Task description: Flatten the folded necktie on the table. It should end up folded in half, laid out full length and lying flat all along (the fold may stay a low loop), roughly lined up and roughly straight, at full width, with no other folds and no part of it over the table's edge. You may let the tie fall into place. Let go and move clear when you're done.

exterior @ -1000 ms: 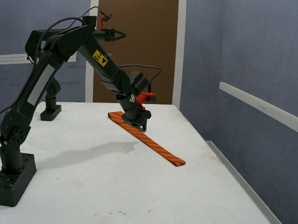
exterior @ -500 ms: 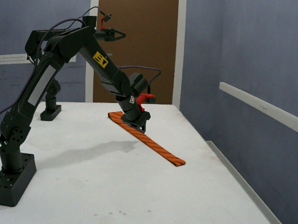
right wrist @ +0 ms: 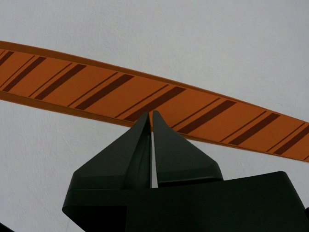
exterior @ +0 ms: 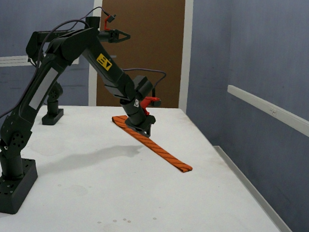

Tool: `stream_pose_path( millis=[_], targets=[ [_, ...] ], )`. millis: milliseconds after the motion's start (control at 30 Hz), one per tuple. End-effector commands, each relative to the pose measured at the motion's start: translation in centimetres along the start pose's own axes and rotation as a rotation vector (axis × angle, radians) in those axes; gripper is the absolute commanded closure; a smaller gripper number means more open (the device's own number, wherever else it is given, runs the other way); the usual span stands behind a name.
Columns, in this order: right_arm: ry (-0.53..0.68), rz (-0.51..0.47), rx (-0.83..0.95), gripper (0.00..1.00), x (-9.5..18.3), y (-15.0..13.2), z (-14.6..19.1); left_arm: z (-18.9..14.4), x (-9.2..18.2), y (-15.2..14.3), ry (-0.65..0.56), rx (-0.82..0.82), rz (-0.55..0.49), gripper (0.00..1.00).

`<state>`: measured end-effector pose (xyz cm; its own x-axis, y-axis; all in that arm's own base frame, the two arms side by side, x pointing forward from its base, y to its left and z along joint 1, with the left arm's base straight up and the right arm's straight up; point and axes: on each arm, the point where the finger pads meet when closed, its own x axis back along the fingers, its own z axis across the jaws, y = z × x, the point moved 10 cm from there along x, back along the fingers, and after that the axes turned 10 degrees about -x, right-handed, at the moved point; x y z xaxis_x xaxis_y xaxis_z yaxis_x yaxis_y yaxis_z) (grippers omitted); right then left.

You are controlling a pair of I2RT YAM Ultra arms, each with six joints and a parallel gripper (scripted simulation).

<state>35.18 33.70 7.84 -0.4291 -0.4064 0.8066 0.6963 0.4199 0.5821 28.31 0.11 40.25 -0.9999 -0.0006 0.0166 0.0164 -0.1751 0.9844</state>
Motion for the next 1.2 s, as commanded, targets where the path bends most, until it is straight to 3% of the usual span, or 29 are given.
stream_pose_path(
  millis=[0, 1167],
  targets=[
    [0.008, -0.065, -0.004, 0.96, 0.75, 2.06, 0.61, 0.0, 0.0, 0.0, 0.0, 0.0, 0.0, 0.0],
    [0.008, -0.065, -0.004, 0.96, 0.86, 2.6, 0.08, 0.0, 0.0, 0.0, 0.0, 0.0, 0.0, 0.0]
  ],
)
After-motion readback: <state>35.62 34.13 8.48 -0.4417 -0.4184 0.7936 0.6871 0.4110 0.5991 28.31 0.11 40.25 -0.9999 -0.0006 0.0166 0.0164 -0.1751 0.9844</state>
